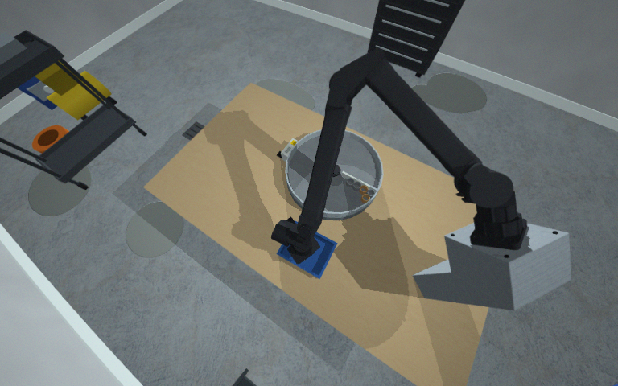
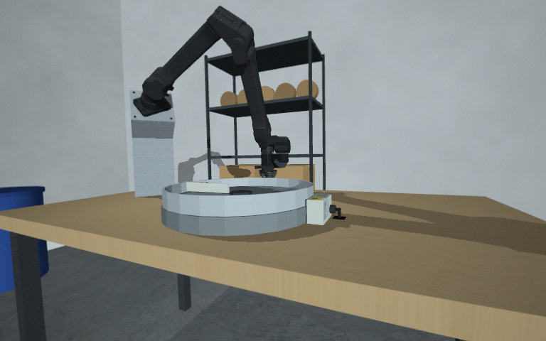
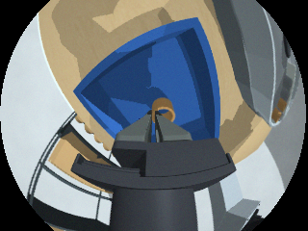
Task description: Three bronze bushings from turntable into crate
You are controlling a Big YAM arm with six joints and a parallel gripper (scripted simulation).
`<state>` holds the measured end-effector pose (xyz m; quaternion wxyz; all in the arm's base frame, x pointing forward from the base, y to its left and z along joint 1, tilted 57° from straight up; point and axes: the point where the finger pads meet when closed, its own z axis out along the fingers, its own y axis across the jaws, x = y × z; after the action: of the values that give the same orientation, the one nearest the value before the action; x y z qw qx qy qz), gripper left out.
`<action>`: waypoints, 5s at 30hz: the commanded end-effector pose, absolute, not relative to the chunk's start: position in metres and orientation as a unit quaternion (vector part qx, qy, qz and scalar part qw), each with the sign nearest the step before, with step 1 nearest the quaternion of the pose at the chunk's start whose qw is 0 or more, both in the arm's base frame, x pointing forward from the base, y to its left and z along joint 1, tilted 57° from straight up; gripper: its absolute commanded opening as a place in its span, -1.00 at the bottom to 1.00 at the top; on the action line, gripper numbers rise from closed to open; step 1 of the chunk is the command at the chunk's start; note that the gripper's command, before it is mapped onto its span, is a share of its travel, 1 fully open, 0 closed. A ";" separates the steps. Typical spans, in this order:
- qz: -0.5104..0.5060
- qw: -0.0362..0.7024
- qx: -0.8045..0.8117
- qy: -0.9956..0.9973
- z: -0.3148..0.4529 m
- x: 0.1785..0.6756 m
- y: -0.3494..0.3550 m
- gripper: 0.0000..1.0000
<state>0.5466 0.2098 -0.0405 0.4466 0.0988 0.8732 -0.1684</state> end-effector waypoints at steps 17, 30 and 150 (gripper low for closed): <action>-0.166 0.448 0.091 0.874 -0.043 0.547 0.216 -1.00; -0.166 0.448 0.091 0.874 -0.043 0.547 0.216 -1.00; -0.156 0.455 0.096 0.872 0.018 0.477 0.257 -0.73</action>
<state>0.4810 0.2437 0.0028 0.4436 0.0957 0.8746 -0.1706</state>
